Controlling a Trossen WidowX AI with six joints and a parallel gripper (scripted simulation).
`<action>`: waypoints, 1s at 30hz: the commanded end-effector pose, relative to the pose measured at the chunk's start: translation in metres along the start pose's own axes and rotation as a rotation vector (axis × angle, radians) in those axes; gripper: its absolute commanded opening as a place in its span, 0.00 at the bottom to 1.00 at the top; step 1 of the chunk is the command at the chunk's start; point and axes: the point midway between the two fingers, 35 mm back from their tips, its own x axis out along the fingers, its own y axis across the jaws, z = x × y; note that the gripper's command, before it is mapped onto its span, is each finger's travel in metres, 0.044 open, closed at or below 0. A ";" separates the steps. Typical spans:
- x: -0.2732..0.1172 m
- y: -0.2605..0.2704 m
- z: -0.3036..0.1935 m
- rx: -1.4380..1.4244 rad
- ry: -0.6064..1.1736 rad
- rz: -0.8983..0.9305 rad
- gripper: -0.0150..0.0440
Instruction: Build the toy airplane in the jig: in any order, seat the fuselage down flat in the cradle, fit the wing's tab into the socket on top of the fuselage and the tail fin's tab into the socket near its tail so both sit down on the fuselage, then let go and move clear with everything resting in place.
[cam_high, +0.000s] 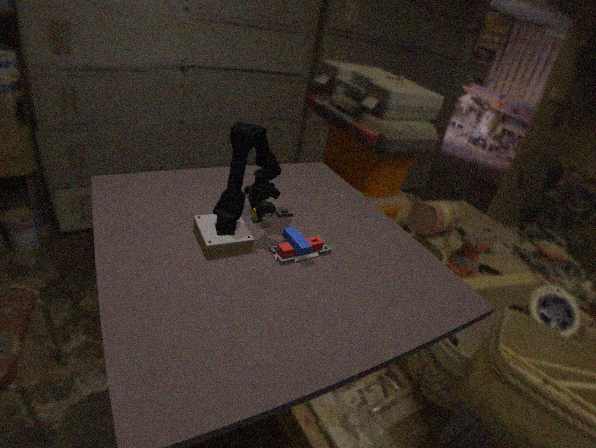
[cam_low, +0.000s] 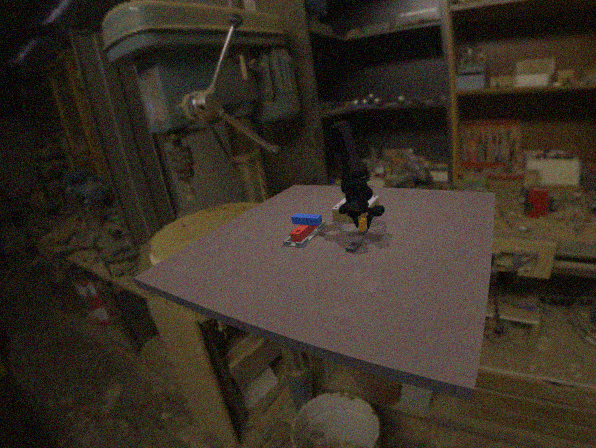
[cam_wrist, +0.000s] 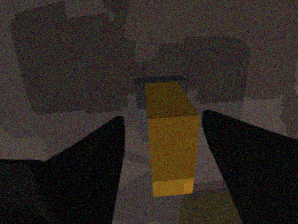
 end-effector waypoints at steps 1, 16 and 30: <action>0.000 0.000 0.000 -0.004 -0.002 0.000 0.47; -0.006 0.004 0.008 -0.001 -0.034 0.021 0.25; -0.035 0.011 0.019 0.001 -0.066 0.043 0.25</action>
